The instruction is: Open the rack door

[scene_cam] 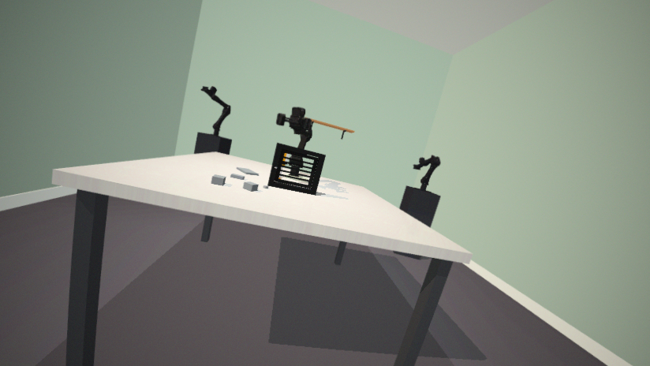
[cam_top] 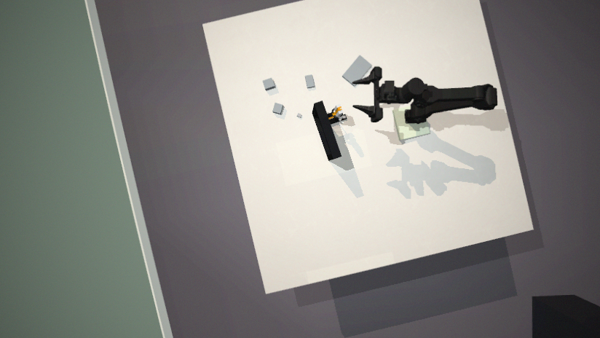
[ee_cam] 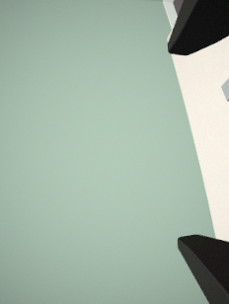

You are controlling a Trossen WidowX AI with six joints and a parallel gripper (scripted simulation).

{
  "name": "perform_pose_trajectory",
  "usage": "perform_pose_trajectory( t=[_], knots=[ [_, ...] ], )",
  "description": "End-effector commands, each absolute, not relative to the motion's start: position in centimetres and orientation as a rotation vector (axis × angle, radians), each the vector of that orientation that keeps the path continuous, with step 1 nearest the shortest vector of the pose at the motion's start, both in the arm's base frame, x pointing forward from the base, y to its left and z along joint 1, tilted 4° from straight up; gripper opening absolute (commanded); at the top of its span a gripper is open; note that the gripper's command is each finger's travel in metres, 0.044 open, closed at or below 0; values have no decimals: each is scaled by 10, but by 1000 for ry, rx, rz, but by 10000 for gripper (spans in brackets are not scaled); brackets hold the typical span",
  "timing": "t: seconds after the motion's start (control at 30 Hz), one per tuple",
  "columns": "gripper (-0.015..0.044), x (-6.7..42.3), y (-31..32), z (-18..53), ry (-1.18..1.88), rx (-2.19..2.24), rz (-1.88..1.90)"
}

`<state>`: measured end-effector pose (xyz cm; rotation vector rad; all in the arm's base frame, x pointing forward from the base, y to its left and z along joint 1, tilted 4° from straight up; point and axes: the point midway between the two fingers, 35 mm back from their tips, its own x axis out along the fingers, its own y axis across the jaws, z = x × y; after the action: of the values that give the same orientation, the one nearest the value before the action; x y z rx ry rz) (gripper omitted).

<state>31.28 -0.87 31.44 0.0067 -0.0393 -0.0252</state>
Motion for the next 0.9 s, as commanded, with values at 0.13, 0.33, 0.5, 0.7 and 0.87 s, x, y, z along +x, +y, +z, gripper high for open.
perform_pose_trajectory(
  t=[0.13, 0.33, 0.5, 0.7, 0.87],
  knots=[
    [299, 322, -8, 312, 25, -4, -24],
    [299, 336, -8, 307, 136, -23, -20],
    [299, 346, -7, 302, 228, -38, -16],
    [299, 357, -6, 296, 339, -58, -8],
    [299, 364, -5, 290, 431, -74, 0]
  ],
)
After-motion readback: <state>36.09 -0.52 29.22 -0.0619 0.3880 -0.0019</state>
